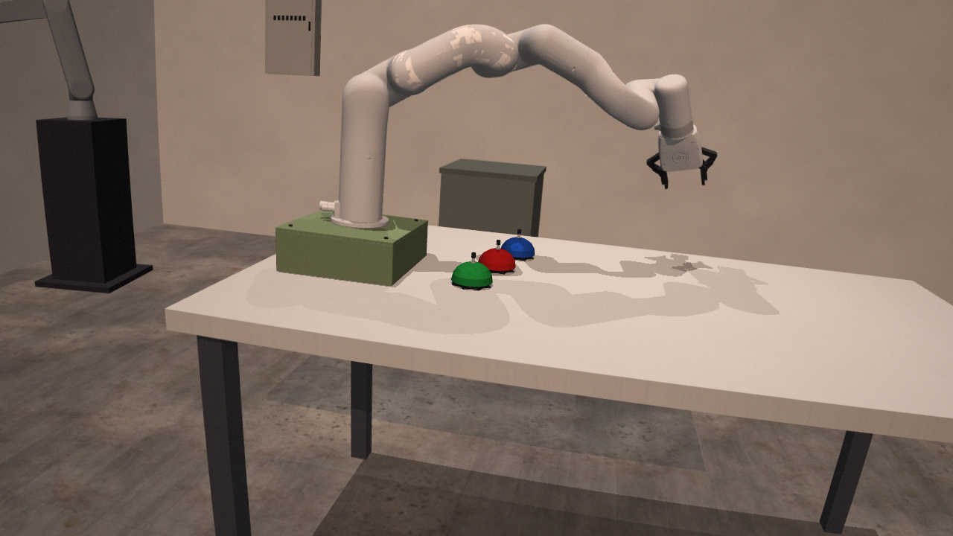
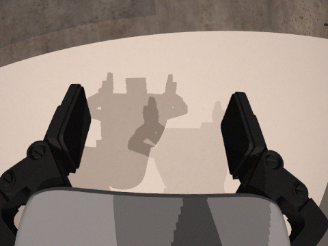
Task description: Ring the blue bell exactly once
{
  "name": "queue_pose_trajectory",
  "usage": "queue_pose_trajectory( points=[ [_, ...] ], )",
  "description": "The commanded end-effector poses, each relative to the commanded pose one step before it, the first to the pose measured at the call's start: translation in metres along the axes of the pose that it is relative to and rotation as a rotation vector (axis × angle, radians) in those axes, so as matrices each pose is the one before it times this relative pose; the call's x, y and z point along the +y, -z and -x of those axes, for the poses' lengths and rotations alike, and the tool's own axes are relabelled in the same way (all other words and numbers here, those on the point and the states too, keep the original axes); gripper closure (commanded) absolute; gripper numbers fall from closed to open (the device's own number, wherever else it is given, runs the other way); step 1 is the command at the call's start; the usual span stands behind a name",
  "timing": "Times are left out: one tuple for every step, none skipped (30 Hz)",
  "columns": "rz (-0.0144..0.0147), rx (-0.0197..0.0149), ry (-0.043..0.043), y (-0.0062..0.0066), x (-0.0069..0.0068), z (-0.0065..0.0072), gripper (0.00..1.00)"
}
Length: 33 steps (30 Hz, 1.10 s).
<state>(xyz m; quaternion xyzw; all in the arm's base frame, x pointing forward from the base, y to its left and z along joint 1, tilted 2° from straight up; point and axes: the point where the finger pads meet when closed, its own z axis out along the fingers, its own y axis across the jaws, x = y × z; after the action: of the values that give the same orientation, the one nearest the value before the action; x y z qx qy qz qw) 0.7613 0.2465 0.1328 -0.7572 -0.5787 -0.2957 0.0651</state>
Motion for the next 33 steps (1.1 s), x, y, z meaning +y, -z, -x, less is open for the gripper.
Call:
queue_pose_trajectory(
  points=[
    [0.00491, 0.00311, 0.00188, 0.0026, 0.00189, -0.00233, 0.0],
    [0.0, 0.0, 0.0, 0.0, 0.0, 0.0, 0.0],
    [0.0, 0.0, 0.0, 0.0, 0.0, 0.0, 0.0],
    [0.0, 0.0, 0.0, 0.0, 0.0, 0.0, 0.0],
    [0.0, 0.0, 0.0, 0.0, 0.0, 0.0, 0.0],
    [0.0, 0.0, 0.0, 0.0, 0.0, 0.0, 0.0],
    [0.0, 0.0, 0.0, 0.0, 0.0, 0.0, 0.0],
    [0.0, 0.0, 0.0, 0.0, 0.0, 0.0, 0.0],
    [0.0, 0.0, 0.0, 0.0, 0.0, 0.0, 0.0],
    [0.0, 0.0, 0.0, 0.0, 0.0, 0.0, 0.0],
    [0.0, 0.0, 0.0, 0.0, 0.0, 0.0, 0.0],
    [0.0, 0.0, 0.0, 0.0, 0.0, 0.0, 0.0],
    [0.0, 0.0, 0.0, 0.0, 0.0, 0.0, 0.0],
    [0.0, 0.0, 0.0, 0.0, 0.0, 0.0, 0.0],
    [0.0, 0.0, 0.0, 0.0, 0.0, 0.0, 0.0],
    [0.0, 0.0, 0.0, 0.0, 0.0, 0.0, 0.0],
    [0.0, 0.0, 0.0, 0.0, 0.0, 0.0, 0.0],
    [-0.00006, -0.00012, -0.00005, 0.00002, -0.00005, 0.00001, 0.0],
    [-0.00043, -0.00079, -0.00033, 0.00013, -0.00031, 0.00007, 0.0],
    [-0.00111, -0.00202, -0.00086, 0.00032, -0.00079, 0.00019, 0.0],
    [-0.00202, -0.00371, -0.00156, 0.0006, -0.00146, 0.00036, 0.0],
    [-0.00312, -0.00576, -0.0024, 0.00094, -0.00229, 0.00058, 0.0],
    [-0.00432, -0.00805, -0.00331, 0.00133, -0.00327, 0.00086, 0.0],
    [-0.00558, -0.01052, -0.00423, 0.00177, -0.00438, 0.00122, 0.0],
    [-0.00683, -0.01307, -0.00513, 0.00224, -0.0056, 0.00167, 0.0],
    [-0.00802, -0.01563, -0.00595, 0.00272, -0.00693, 0.00224, 0.0],
    [-0.00909, -0.01812, -0.00664, 0.0032, -0.00835, 0.00293, 0.0],
    [-0.01002, -0.02049, -0.00718, 0.00365, -0.00983, 0.00376, 0.0],
    [0.0, 0.0, 0.0, 0.0, 0.0, 0.0, 0.0],
    [0.0, 0.0, 0.0, 0.0, 0.0, 0.0, 0.0],
    [-0.01077, -0.02266, -0.00755, 0.00404, -0.01135, 0.00472, 0.0],
    [0.0, 0.0, 0.0, 0.0, 0.0, 0.0, 0.0],
    [0.0, 0.0, 0.0, 0.0, 0.0, 0.0, 0.0]
  ],
)
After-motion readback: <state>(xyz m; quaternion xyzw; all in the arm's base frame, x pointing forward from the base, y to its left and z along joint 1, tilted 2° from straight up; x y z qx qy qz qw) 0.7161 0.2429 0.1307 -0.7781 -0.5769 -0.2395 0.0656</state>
